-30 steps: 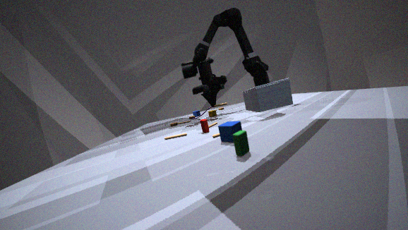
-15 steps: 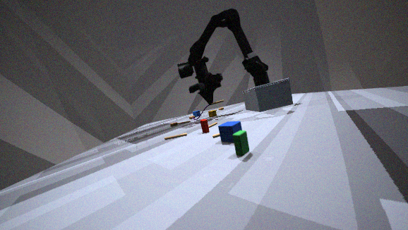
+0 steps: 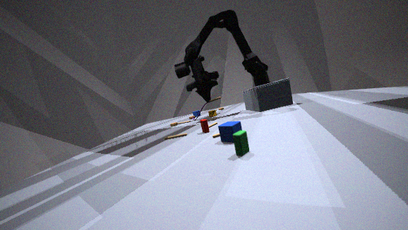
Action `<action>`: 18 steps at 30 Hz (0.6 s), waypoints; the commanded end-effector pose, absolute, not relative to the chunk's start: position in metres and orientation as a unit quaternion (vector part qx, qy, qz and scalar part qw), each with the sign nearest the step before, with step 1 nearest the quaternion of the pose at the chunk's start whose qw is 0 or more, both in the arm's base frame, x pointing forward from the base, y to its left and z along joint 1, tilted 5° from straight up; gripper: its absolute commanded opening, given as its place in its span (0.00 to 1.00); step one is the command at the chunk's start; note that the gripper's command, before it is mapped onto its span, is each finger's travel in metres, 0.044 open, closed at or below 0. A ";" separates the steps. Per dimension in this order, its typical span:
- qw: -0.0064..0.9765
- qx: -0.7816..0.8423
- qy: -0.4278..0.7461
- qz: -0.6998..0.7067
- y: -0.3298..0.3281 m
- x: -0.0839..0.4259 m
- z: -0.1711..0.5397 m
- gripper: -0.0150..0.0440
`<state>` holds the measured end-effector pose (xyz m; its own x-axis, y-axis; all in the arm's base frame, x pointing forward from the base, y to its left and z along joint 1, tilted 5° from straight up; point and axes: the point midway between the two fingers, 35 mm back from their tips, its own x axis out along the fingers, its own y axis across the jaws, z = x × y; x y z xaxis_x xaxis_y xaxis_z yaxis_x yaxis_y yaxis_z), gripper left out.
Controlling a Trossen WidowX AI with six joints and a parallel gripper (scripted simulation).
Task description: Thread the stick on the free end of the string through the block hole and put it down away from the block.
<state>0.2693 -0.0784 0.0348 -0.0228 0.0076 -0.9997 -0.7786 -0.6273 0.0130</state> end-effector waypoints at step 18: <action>0.314 -0.608 0.292 0.669 -0.097 0.275 0.058 0.25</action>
